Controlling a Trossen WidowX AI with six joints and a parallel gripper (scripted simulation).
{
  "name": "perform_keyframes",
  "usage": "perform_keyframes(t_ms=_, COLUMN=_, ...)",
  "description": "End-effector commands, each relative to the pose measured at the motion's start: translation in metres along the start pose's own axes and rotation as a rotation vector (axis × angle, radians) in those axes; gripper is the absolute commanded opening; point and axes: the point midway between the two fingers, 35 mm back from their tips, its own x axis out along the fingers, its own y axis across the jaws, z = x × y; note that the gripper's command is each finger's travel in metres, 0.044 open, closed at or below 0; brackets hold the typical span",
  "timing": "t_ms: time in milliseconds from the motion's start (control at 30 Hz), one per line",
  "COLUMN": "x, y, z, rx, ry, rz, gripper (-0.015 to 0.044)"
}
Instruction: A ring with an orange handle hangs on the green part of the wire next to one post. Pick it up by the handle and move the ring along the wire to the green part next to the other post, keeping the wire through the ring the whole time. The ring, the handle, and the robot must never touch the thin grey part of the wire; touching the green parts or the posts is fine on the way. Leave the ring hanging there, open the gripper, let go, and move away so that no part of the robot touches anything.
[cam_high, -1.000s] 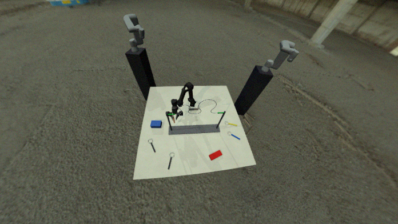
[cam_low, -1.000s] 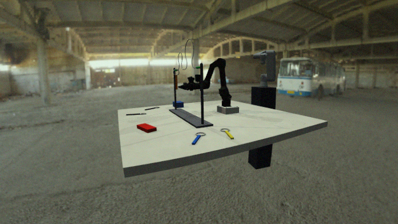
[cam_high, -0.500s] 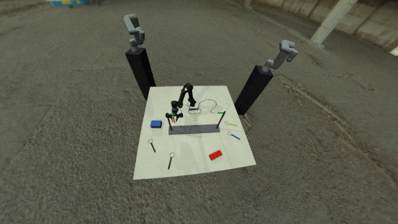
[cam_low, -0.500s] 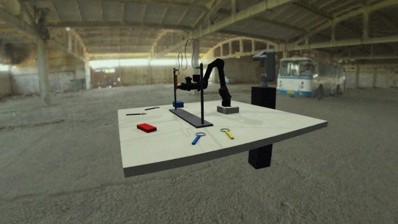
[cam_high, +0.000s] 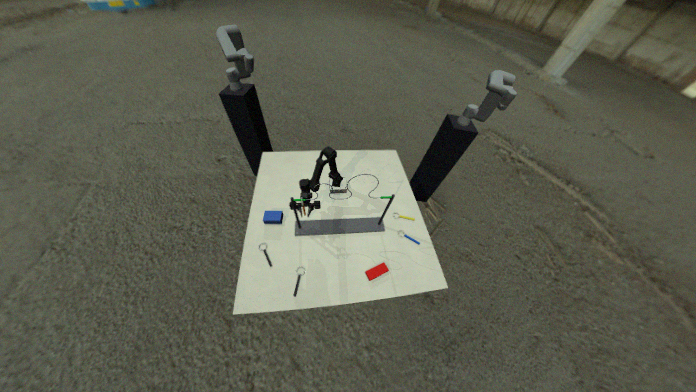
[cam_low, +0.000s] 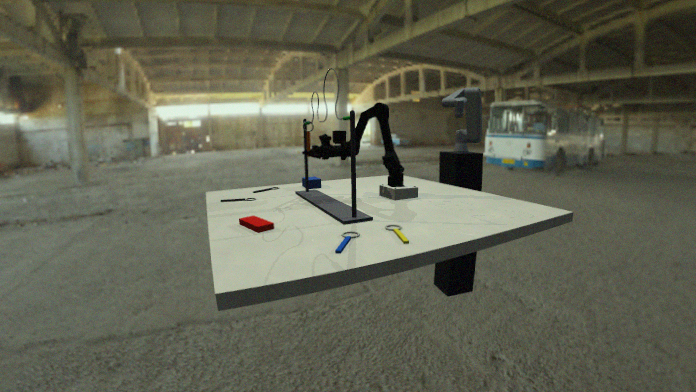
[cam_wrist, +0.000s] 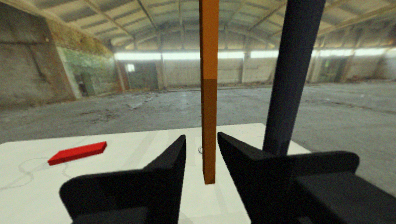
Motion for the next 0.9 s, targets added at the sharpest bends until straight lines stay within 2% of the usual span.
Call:
perform_keyframes(t_ms=0, x=0.0043, y=-0.001, z=0.0001, rx=0.004, ry=0.0, rz=-0.004, gripper=0.016)
perform_keyframes(t_ms=600, x=0.0043, y=-0.001, z=0.0001, rx=0.004, ry=0.0, rz=-0.004, gripper=0.016)
perform_keyframes(t_ms=867, x=0.0041, y=-0.0002, z=0.0003, rx=-0.001, ry=-0.001, rz=0.0, gripper=-0.005)
